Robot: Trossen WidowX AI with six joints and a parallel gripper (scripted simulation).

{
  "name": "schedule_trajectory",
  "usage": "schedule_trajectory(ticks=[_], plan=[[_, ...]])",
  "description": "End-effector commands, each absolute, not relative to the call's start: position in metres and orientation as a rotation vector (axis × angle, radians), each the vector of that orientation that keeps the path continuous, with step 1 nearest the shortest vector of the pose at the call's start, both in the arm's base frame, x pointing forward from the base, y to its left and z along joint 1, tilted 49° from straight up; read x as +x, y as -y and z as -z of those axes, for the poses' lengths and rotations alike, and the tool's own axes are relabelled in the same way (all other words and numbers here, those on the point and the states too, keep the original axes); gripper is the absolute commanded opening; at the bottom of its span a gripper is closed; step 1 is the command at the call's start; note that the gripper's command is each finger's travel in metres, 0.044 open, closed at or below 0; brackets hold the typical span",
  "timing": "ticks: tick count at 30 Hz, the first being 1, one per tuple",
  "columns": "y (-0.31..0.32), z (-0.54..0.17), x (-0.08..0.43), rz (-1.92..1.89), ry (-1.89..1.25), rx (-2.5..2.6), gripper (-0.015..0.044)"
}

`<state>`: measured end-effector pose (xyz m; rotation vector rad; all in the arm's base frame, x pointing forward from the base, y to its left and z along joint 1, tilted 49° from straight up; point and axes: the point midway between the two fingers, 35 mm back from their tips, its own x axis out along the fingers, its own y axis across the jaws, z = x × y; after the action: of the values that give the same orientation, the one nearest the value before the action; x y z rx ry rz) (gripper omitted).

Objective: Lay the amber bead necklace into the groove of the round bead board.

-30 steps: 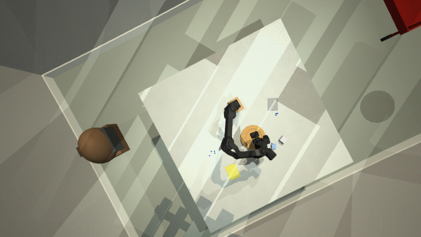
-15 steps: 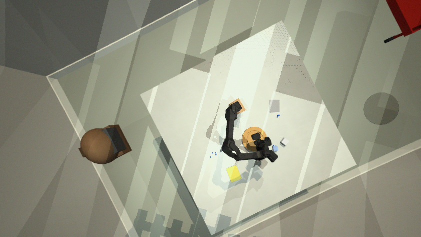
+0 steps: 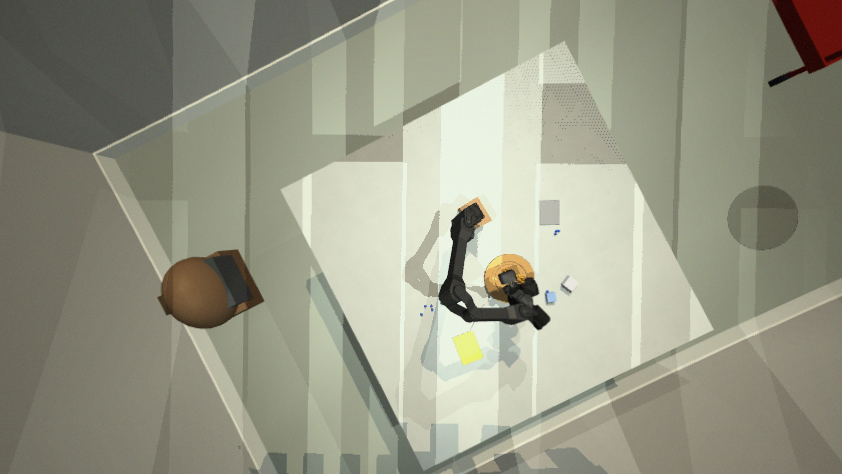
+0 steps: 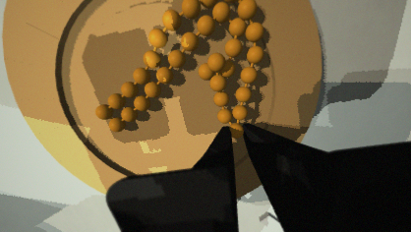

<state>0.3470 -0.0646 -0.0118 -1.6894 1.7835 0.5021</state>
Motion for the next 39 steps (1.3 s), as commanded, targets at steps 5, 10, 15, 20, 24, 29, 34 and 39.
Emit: schedule_trajectory(ticks=[5,10,15,20,24,29,34,39], plan=[[0.080,-0.007,0.345,-0.496,-1.785,-1.697,0.0000],[0.080,-0.008,0.345,-0.496,-1.785,-1.697,0.0000],[0.085,-0.004,0.345,-0.495,-1.785,-1.697,0.0000],[0.083,-0.004,0.346,-0.498,-1.782,-1.691,0.0079],[0.083,-0.004,0.346,-0.498,-1.782,-1.691,0.0184],[0.083,-0.004,0.346,-0.498,-1.782,-1.691,0.0315],[0.082,-0.005,0.345,-0.500,-1.786,-1.691,0.0440],[0.080,-0.007,0.345,-0.496,-1.785,-1.697,0.0440]])
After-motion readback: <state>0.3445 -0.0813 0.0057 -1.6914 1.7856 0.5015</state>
